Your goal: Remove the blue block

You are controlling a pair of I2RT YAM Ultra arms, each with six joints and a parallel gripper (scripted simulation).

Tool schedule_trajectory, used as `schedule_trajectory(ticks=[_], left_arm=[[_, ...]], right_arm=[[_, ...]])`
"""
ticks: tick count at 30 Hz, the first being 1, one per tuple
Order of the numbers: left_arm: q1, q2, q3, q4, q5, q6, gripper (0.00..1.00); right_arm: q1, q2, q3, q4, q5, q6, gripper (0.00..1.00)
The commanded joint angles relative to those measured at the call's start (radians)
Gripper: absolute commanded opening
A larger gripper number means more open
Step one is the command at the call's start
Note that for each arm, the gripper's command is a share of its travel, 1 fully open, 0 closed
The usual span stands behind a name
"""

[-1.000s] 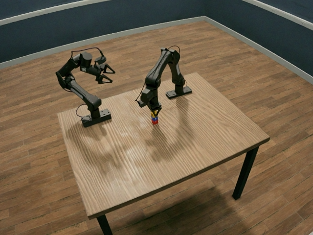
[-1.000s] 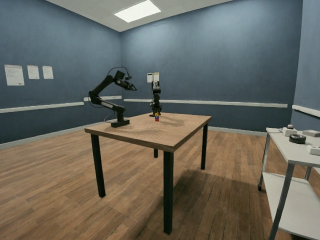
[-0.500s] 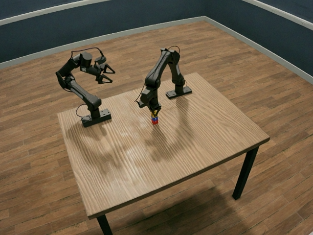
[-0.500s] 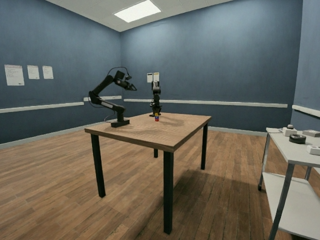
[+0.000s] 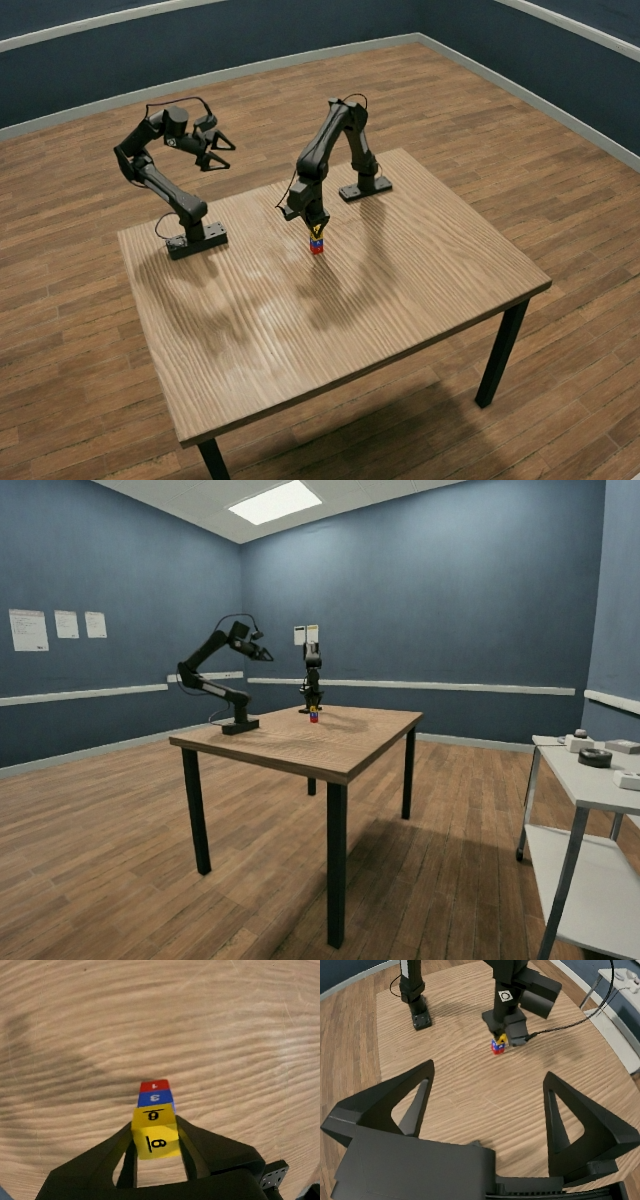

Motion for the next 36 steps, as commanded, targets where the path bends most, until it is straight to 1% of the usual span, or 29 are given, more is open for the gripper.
schedule_trajectory(ticks=[1,2,5,7,8,14,18,22,27,30,31,34,36], left_arm=[[0.004,0.005,0.003,-0.001,0.011,0.005,0.03],[0.004,0.005,0.003,-0.001,0.011,0.005,0.0],[0.004,0.005,0.003,-0.001,0.011,0.005,0.0],[0.004,0.004,0.013,-0.016,0.011,0.005,0.23],[0.005,-0.006,0.024,-0.023,0.011,0.005,0.27],[0.007,-0.035,0.108,-0.123,0.011,0.006,0.27],[0.007,-0.029,0.13,-0.127,0.011,0.006,0.27],[0.007,-0.037,0.109,-0.118,0.011,0.006,0.27],[0.008,-0.124,-0.014,-0.095,0.011,0.007,0.27],[0.008,-0.221,-0.128,-0.092,0.01,0.007,0.27],[0.008,-0.255,-0.167,-0.104,0.011,0.007,0.27],[0.008,-0.353,-0.266,-0.109,0.011,0.007,0.27],[0.009,-0.417,-0.325,-0.118,0.011,0.008,0.27]], right_arm=[[0.011,-0.011,0.003,0.019,0.0,0.008,1.0],[0.011,-0.011,0.003,0.019,0.0,0.008,1.0],[0.011,-0.011,0.003,0.019,0.0,0.008,1.0],[0.011,-0.011,0.003,0.019,0.0,0.008,1.0],[0.011,-0.011,0.003,0.019,0.0,0.008,1.0],[0.011,-0.011,0.003,0.019,0.0,0.008,1.0],[0.011,-0.011,0.003,0.019,0.0,0.008,1.0],[0.011,-0.011,0.003,0.019,0.0,0.008,1.0],[0.011,-0.011,0.003,0.019,0.0,0.008,1.0],[0.004,-0.003,0.006,0.039,0.004,-0.007,0.66],[0.001,0.018,0.007,0.047,0.005,-0.017,0.55],[-0.001,0.088,0.026,0.081,0.016,-0.062,0.55],[0.002,0.173,0.032,0.115,0.03,-0.098,0.55]])
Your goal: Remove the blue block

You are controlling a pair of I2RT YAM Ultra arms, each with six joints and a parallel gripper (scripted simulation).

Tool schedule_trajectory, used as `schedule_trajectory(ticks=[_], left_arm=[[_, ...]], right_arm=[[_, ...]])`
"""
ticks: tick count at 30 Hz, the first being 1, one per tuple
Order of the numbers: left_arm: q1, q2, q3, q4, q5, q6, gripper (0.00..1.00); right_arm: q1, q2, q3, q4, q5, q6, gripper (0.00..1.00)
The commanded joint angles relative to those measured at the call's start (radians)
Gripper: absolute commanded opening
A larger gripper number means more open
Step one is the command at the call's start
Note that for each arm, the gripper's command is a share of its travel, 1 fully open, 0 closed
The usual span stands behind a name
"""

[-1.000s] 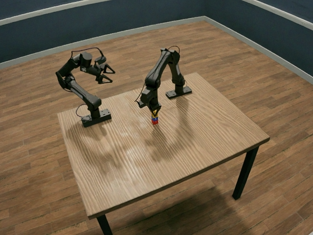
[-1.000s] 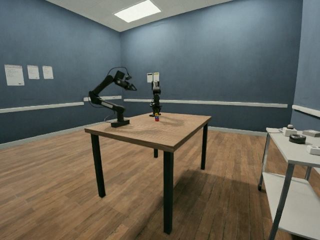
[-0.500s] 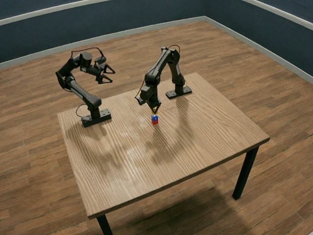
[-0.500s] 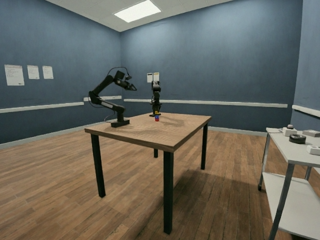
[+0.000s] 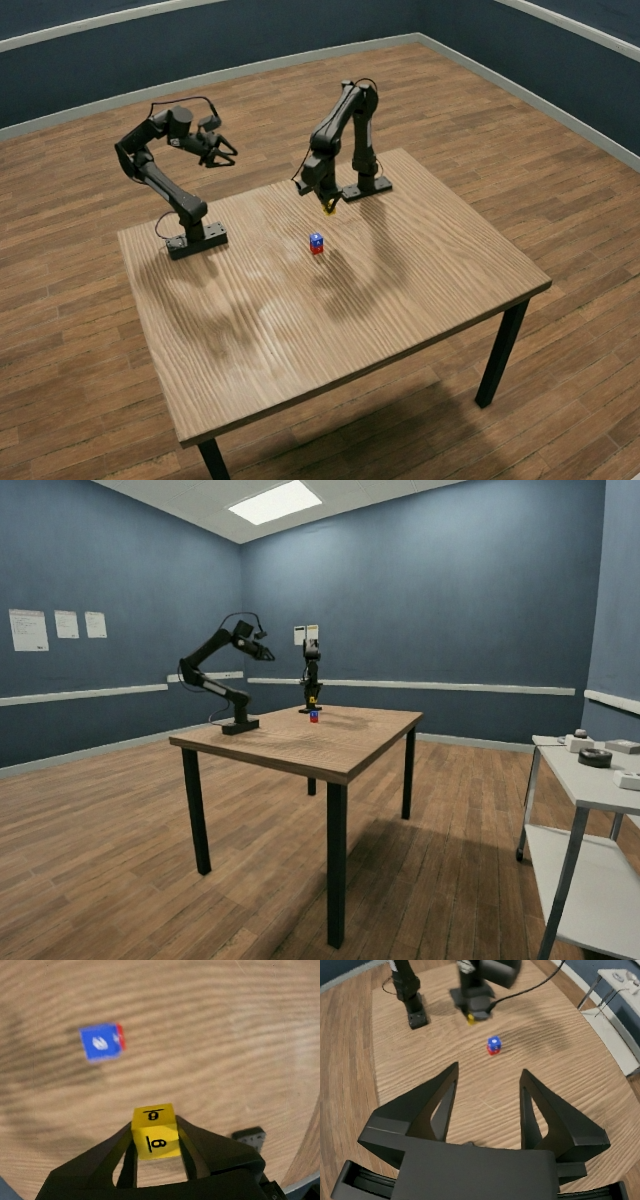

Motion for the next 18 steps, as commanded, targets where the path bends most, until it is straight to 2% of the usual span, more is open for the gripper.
schedule_trajectory(ticks=[1,2,9,17,18], left_arm=[[0.009,-0.081,-0.062,-0.018,0.011,0.005,0.27],[0.009,-0.081,-0.062,-0.018,0.011,0.005,0.27],[0.003,-0.231,-0.18,-0.049,0.005,-0.008,0.27],[-0.009,-0.278,-0.211,-0.047,-0.001,-0.008,0.27],[-0.009,-0.278,-0.211,-0.047,-0.001,-0.008,0.27]], right_arm=[[0.002,0.101,0.025,0.078,0.022,-0.058,0.55],[0.002,0.101,0.025,0.078,0.022,-0.058,0.55],[0.139,0.476,0.083,0.205,0.167,-0.117,0.55],[0.233,0.913,0.165,0.294,0.253,-0.185,0.55],[0.233,0.913,0.165,0.294,0.253,-0.185,0.55]])
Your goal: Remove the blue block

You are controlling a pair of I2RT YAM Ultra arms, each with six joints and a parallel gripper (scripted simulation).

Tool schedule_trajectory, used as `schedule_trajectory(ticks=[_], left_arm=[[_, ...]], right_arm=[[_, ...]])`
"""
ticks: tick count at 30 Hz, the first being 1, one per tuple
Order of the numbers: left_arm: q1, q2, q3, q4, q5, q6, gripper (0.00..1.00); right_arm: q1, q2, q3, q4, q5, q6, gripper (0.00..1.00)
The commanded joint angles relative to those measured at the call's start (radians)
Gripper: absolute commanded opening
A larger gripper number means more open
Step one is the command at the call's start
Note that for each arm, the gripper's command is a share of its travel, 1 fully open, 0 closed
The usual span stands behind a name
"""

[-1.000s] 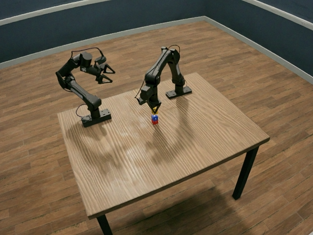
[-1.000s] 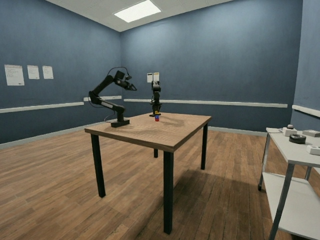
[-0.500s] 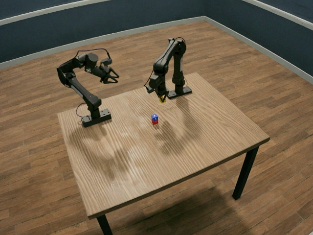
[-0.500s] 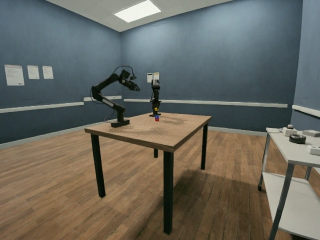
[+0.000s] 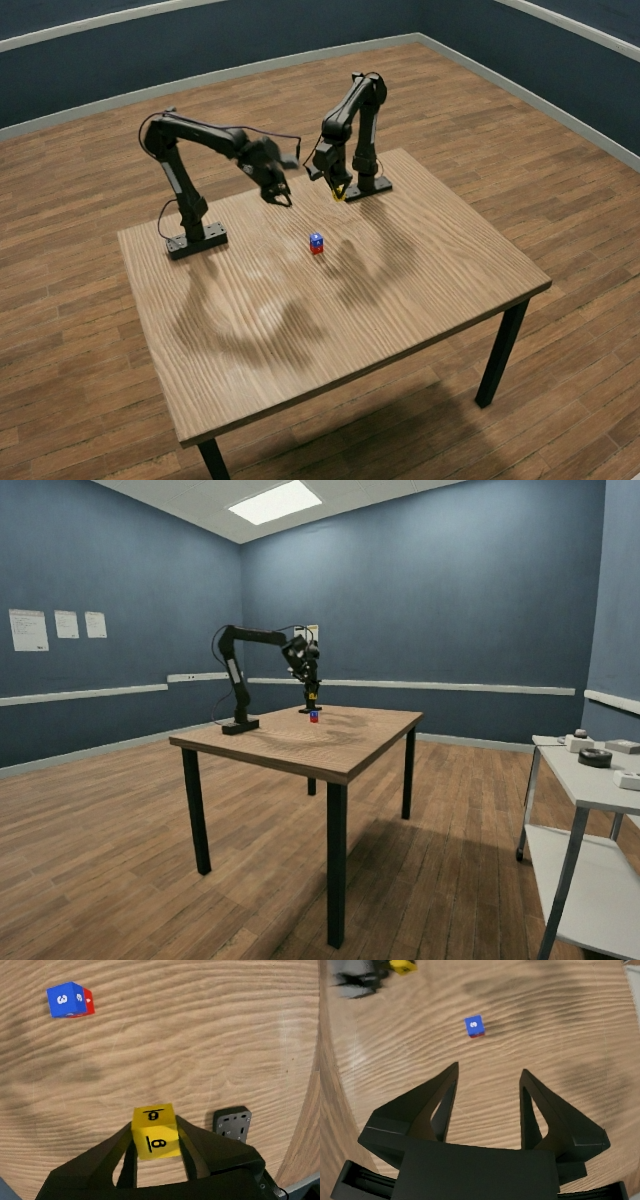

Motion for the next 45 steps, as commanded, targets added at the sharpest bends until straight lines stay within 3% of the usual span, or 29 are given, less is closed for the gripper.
schedule_trajectory(ticks=[1,7,14,45], left_arm=[[-0.009,-0.027,-0.017,0.0,-0.002,-0.005,0.27],[-0.009,-0.031,-0.019,-0.001,-0.002,-0.005,0.27],[-0.009,-0.031,-0.019,-0.001,-0.002,-0.005,0.27],[-0.012,-0.041,-0.023,-0.011,-0.001,-0.008,0.27]], right_arm=[[0.019,0.042,0.035,0.043,0.035,-0.036,0.55],[0.09,0.358,0.093,0.084,0.09,-0.125,0.55],[0.179,0.531,0.141,0.076,0.131,-0.204,0.55],[0.222,0.629,0.149,0.143,0.13,-0.187,0.55]])
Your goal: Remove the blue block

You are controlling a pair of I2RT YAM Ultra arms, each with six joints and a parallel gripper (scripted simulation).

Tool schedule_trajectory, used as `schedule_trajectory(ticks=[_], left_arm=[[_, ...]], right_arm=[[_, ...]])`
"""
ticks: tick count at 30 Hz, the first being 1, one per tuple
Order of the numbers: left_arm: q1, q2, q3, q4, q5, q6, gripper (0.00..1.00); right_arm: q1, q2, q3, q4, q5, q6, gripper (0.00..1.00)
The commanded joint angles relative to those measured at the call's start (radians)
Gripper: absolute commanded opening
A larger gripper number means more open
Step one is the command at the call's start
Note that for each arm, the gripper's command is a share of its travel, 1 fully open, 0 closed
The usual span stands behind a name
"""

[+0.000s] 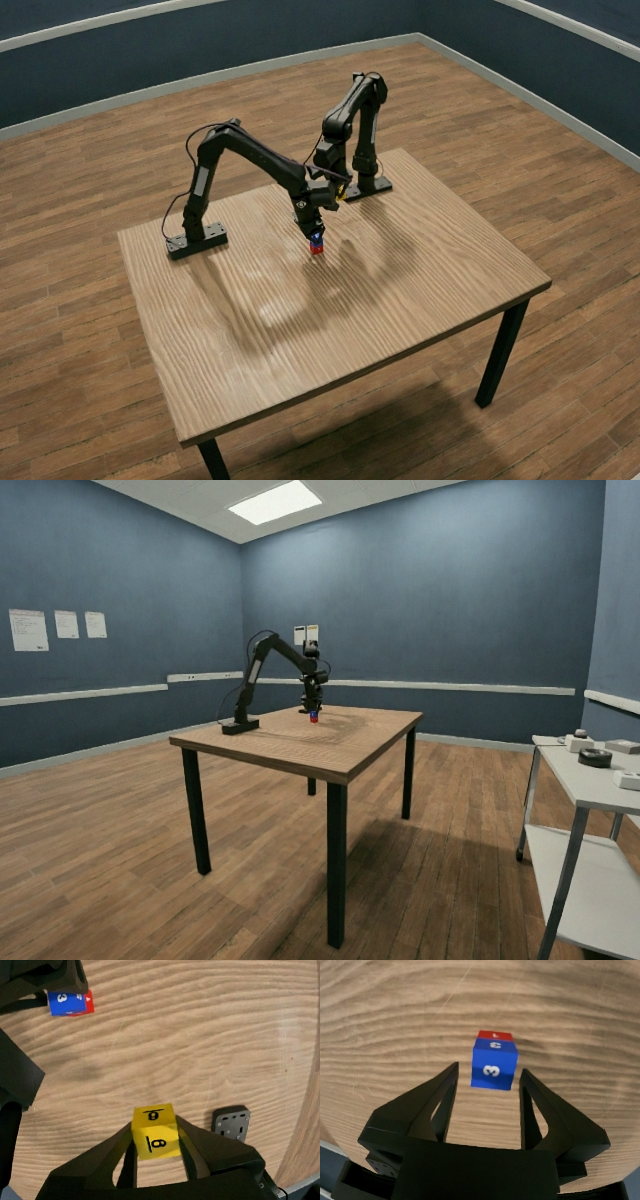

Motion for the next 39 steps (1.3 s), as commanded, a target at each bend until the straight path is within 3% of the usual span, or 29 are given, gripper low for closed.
schedule_trajectory(ticks=[1,9,10,19,32,33,34,35,39], left_arm=[[-0.012,-0.027,-0.018,-0.005,-0.001,-0.005,0.27],[-0.012,-0.027,-0.018,-0.005,-0.001,-0.005,0.27],[-0.012,-0.027,-0.018,-0.005,-0.001,-0.005,0.27],[-0.012,-0.027,-0.018,-0.005,-0.001,-0.005,0.27],[-0.012,-0.027,-0.018,-0.005,-0.001,-0.005,0.27],[-0.012,-0.027,-0.018,-0.005,-0.001,-0.005,0.27],[-0.012,-0.027,-0.018,-0.005,-0.001,-0.005,0.27],[-0.012,-0.027,-0.018,-0.005,-0.001,-0.005,0.27],[-0.012,-0.027,-0.018,-0.005,-0.001,-0.005,0.27]], right_arm=[[0.012,0.001,0.012,0.042,-0.002,0.011,0.55],[0.015,0.015,0.0,0.072,-0.001,0.014,0.55],[0.015,0.015,0.0,0.072,-0.001,0.014,0.47],[0.008,0.002,-0.002,0.074,-0.001,0.006,0.34],[0.005,-0.004,-0.022,0.076,-0.002,-0.001,0.23],[0.005,-0.004,-0.022,0.076,-0.002,-0.001,0.12],[0.005,-0.004,-0.022,0.076,-0.002,-0.001,0.23],[0.005,-0.006,-0.009,0.059,-0.002,-0.001,0.27],[0.005,-0.03,0.033,-0.007,-0.002,-0.002,0.27]])
